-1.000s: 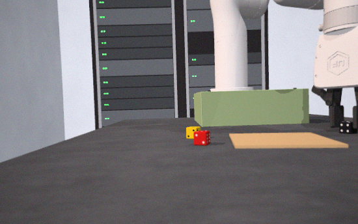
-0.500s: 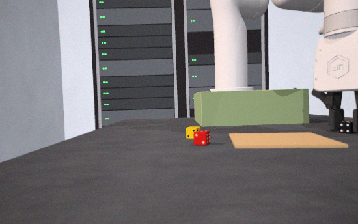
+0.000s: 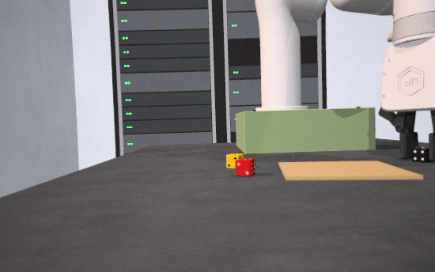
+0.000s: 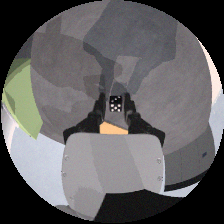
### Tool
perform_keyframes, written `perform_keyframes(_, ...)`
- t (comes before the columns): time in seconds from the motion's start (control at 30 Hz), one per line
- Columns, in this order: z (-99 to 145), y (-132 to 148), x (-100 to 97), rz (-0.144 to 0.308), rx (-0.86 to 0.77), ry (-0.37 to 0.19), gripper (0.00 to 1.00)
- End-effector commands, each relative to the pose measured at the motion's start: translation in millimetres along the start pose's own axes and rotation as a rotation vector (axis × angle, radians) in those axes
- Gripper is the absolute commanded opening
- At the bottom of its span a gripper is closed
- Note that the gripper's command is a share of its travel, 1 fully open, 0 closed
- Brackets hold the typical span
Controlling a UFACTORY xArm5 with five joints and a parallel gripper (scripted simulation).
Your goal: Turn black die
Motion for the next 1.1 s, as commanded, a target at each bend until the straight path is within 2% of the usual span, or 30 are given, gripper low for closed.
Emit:
perform_keyframes(0.0,0.1,1.0,-0.7,0.003,0.0,0.0,0.36)
perform_keyframes(0.33,0.1,1.0,-0.7,0.003,0.0,0.0,0.36)
perform_keyframes(0.37,0.1,1.0,-0.7,0.003,0.0,0.0,0.15)
perform_keyframes(1.07,0.1,1.0,-0.7,0.003,0.0,0.0,0.15)
Point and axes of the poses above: the point where the finger pads meet when closed, its own x axis out along the fingers, its own y axis across the jaws, z = x × y, the point moved 5 cm from there along -x, back along the fingers, and after that the axes turned 3 degrees about x, right-handed, at the moved point
